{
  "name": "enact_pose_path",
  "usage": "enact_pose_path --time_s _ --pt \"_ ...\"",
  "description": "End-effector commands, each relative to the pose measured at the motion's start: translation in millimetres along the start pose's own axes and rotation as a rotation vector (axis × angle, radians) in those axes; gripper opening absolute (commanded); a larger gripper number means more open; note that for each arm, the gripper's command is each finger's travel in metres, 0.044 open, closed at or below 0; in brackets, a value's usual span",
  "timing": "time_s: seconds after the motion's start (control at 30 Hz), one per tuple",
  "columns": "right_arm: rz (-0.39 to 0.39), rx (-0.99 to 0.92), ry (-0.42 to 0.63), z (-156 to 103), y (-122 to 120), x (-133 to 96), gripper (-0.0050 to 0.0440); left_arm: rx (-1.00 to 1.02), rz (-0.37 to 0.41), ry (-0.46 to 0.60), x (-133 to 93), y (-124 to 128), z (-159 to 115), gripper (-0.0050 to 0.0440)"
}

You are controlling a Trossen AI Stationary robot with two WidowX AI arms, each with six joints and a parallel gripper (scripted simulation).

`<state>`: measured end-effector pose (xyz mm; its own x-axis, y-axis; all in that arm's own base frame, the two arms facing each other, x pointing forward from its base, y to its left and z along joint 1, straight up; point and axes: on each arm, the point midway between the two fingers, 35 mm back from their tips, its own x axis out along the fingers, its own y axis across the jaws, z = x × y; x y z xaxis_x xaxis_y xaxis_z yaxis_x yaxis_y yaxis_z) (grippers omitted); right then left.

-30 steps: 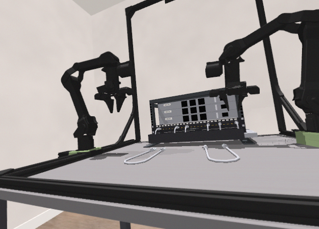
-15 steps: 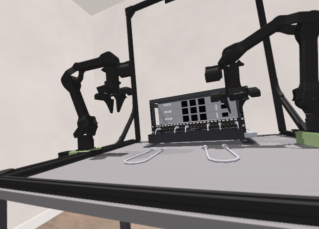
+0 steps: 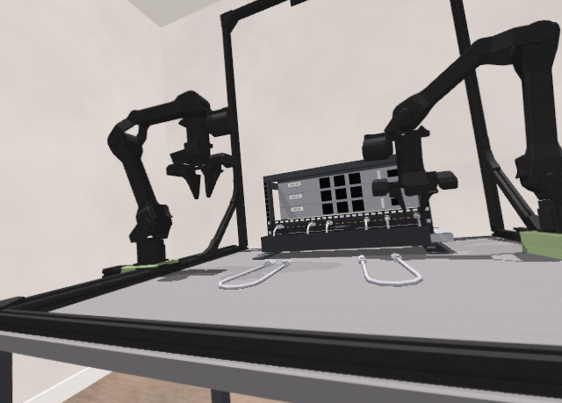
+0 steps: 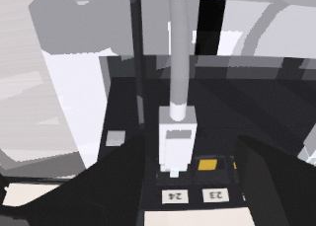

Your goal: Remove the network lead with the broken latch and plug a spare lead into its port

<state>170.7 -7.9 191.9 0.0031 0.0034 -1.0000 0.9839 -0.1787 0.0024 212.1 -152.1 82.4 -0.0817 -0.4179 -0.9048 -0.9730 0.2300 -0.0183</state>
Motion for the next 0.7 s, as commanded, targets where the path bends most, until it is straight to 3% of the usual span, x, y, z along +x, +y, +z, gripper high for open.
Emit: enact_pose_path --time_s 0.0,0.4,0.43,0.67 --pt "0.000 0.000 0.000 0.0 0.0 0.0 0.0176 -0.010 0.016 -0.003 18.4 5.3 2.5 0.0176" --pt "0.000 0.000 0.000 0.0 0.0 0.0 0.0176 -0.010 0.016 -0.003 18.4 5.3 2.5 0.0176" --pt "0.000 0.000 0.000 0.0 0.0 0.0 0.0176 -0.007 0.015 -0.001 17.5 5.1 1.9 0.0000" --pt "0.000 0.000 0.000 0.0 0.0 0.0 0.0176 -0.007 0.015 -0.001 17.5 5.1 1.9 0.0000"
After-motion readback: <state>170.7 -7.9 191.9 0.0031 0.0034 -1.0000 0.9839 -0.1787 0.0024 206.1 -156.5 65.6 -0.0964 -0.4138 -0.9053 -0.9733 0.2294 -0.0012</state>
